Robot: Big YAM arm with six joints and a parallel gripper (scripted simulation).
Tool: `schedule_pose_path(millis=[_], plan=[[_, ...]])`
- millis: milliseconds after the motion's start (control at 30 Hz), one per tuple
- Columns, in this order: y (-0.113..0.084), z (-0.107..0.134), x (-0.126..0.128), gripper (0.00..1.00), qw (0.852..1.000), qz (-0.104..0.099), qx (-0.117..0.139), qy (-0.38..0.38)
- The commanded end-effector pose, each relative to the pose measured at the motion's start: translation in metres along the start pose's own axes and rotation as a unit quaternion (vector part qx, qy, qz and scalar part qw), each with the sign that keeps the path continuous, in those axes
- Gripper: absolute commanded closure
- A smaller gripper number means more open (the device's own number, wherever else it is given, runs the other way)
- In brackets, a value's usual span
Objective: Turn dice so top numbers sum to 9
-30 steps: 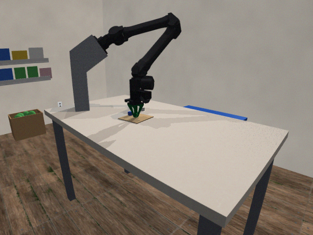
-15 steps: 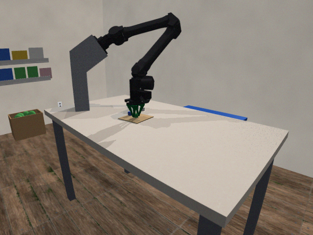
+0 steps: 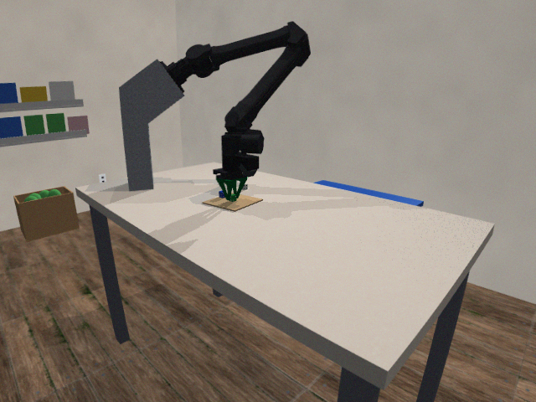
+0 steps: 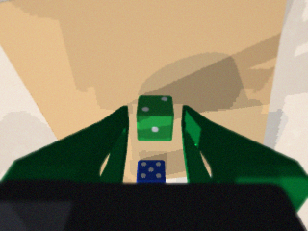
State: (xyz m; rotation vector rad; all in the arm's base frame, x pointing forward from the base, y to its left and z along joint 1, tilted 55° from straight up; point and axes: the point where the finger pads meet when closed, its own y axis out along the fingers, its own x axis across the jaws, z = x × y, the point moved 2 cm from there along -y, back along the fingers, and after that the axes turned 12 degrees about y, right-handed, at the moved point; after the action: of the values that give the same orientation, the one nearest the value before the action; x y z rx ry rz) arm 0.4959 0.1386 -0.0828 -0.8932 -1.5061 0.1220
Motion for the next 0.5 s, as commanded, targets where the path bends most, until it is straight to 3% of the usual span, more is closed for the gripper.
schedule_pose_path(millis=[0, 167, 233, 467], plan=[[-0.024, -0.005, -0.004, 0.66, 1.0, 0.004, -0.011, 0.005], [-0.047, -0.005, -0.004, 0.66, 1.0, 0.003, -0.012, 0.004], [-0.047, -0.005, -0.004, 0.66, 1.0, 0.003, -0.012, 0.004], [-0.083, -0.005, -0.003, 0.66, 1.0, 0.002, -0.013, 0.003]])
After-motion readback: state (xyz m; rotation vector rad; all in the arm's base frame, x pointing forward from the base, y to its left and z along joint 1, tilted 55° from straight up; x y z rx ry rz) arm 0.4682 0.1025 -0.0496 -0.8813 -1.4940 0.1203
